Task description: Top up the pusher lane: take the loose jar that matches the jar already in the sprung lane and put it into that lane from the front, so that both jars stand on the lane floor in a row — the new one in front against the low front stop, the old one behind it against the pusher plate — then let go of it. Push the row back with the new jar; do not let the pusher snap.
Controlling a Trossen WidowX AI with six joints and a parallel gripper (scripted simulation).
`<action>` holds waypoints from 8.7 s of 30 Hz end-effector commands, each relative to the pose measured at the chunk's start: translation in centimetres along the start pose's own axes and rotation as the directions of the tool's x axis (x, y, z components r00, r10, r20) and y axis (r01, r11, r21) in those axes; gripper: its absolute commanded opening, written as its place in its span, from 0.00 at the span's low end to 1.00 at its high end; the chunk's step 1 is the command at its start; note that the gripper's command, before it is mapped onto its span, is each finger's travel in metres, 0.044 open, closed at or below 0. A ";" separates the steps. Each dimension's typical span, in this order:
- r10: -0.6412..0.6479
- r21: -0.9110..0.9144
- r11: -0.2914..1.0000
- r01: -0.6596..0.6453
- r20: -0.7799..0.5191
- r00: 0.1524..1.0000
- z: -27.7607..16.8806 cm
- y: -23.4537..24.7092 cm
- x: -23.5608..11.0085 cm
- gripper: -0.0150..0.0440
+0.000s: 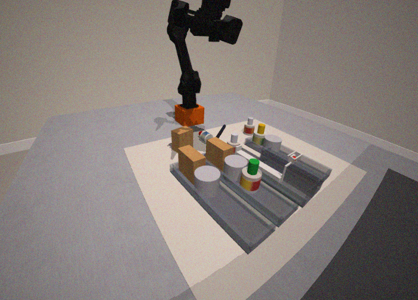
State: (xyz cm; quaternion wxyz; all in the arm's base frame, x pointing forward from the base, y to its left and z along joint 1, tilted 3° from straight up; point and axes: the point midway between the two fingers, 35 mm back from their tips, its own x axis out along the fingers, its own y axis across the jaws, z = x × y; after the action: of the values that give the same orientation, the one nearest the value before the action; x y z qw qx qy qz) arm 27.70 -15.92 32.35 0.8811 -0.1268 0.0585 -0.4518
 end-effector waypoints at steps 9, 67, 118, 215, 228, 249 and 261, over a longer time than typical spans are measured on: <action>0.542 0.045 0.810 -0.585 -0.438 0.717 -8.4 16.9 -6.3 1.00; 0.286 0.169 0.659 -0.733 -0.958 0.036 -26.7 23.5 -24.8 1.00; 0.278 0.156 0.655 -0.739 -0.959 0.044 -18.1 19.8 -22.6 0.25; 0.280 0.138 0.616 -0.776 -0.959 0.051 -25.7 16.3 -7.2 0.25; 0.281 0.138 0.616 -0.776 -0.958 0.052 -25.5 16.7 -6.8 0.25; 0.281 0.139 0.616 -0.776 -0.958 0.052 -25.2 17.5 -6.1 0.25; 0.282 0.139 0.616 -0.776 -0.958 0.053 -25.0 17.9 -5.8 0.25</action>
State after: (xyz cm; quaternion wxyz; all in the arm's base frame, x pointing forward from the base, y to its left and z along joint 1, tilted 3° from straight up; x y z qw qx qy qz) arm 31.82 -5.41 3.00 0.7123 0.0024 0.7009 -0.0356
